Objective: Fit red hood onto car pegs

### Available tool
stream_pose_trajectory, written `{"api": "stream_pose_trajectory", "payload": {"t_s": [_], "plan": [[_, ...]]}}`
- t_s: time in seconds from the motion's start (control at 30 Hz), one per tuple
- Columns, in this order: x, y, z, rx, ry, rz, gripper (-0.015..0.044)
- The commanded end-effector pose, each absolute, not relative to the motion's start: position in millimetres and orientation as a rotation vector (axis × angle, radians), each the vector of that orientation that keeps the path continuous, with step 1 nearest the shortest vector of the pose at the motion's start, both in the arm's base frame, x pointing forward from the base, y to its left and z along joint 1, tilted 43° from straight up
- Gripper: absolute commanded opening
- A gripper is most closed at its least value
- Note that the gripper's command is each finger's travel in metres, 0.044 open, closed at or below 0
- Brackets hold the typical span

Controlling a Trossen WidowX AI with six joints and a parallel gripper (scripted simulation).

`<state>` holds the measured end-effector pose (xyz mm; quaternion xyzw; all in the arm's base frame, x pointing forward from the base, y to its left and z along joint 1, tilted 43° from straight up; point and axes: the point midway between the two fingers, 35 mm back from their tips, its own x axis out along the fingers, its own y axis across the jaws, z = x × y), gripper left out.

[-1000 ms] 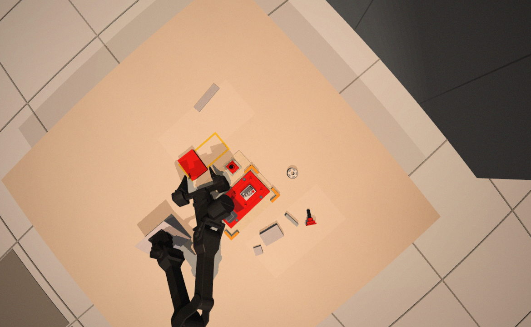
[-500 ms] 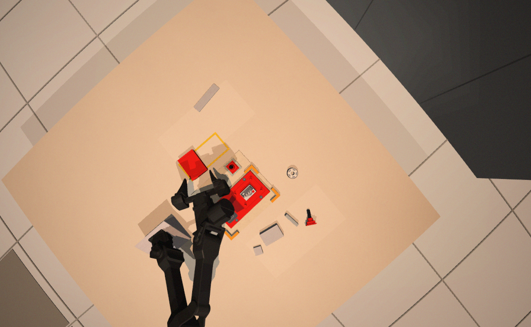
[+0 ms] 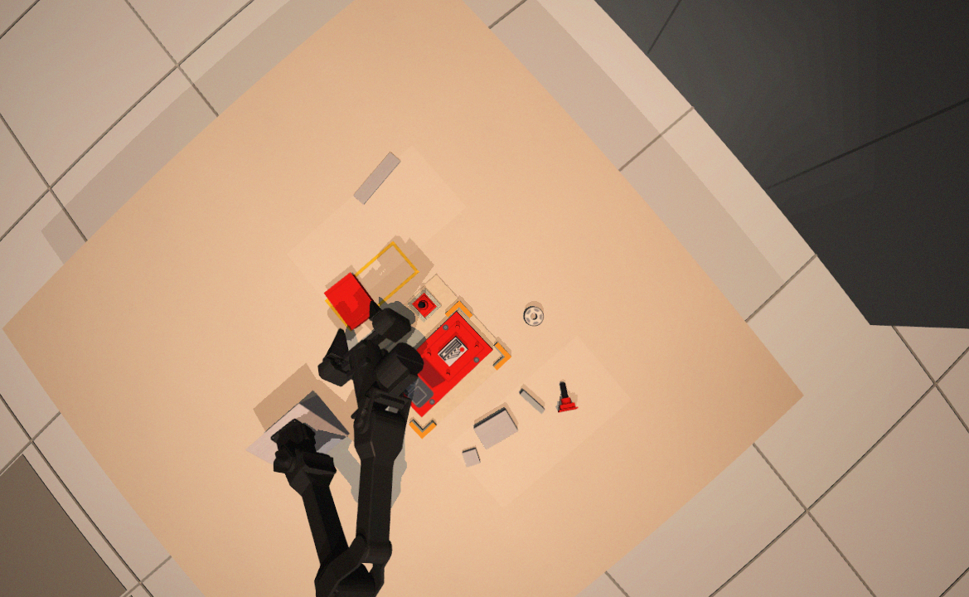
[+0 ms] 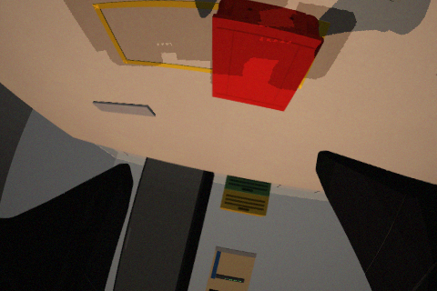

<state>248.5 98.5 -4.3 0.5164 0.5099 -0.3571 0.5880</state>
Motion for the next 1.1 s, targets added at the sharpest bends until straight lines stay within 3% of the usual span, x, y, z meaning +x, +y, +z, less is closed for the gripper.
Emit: {"api": "stream_pose_trajectory", "payload": {"t_s": [0.0,0.57,1.07], "plan": [[250,105,-17,0.729,1.319,-0.652,0.044],[248,125,-49,-0.923,1.629,0.179,0.044],[247,138,-62,-1.743,1.67,0.73,0.044]]}}
